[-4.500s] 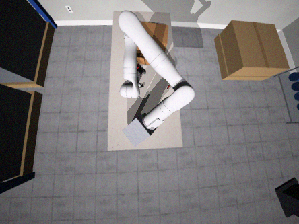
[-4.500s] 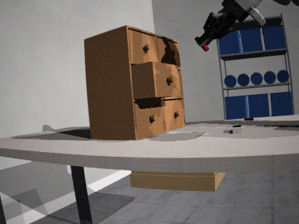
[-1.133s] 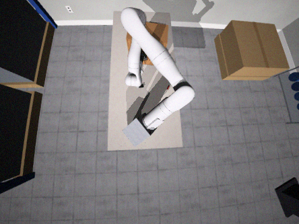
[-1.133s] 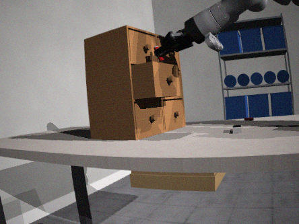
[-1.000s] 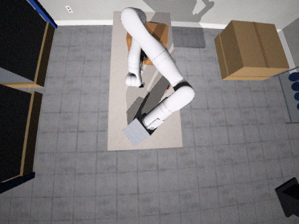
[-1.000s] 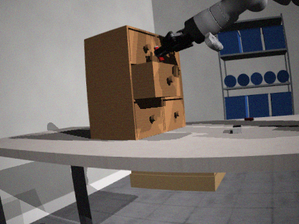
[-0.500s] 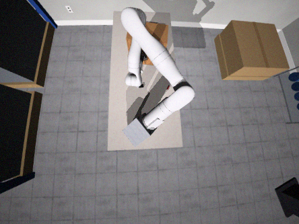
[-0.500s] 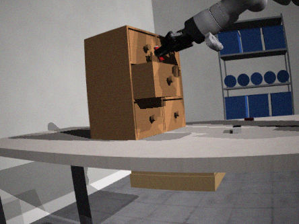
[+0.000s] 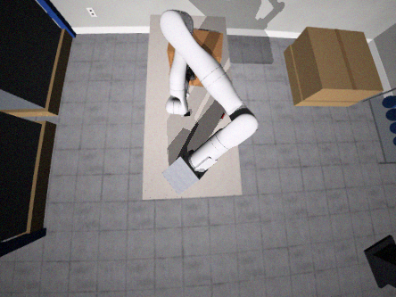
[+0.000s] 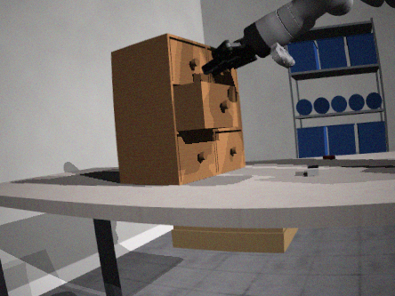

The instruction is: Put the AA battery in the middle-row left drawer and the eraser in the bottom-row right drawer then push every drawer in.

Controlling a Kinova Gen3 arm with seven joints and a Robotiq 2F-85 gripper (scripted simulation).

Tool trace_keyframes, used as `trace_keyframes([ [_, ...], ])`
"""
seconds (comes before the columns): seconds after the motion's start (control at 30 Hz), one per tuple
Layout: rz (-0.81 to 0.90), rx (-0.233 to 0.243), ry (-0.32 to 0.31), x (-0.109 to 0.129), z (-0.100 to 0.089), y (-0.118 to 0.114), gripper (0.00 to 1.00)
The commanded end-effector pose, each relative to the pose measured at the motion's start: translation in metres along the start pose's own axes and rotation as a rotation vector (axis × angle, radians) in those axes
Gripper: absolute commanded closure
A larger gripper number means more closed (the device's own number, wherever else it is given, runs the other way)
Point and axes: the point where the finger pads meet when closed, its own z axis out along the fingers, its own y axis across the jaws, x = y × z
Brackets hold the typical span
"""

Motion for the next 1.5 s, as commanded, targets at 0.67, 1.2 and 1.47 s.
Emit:
trace_keyframes([
  [0.67, 0.001, 0.000, -0.001, 0.002, -0.008, 0.000, 0.00],
  [1.2, 0.001, 0.000, -0.001, 0.018, -0.063, 0.000, 0.00],
  [1.47, 0.001, 0.000, -0.001, 0.027, -0.093, 0.000, 0.00],
])
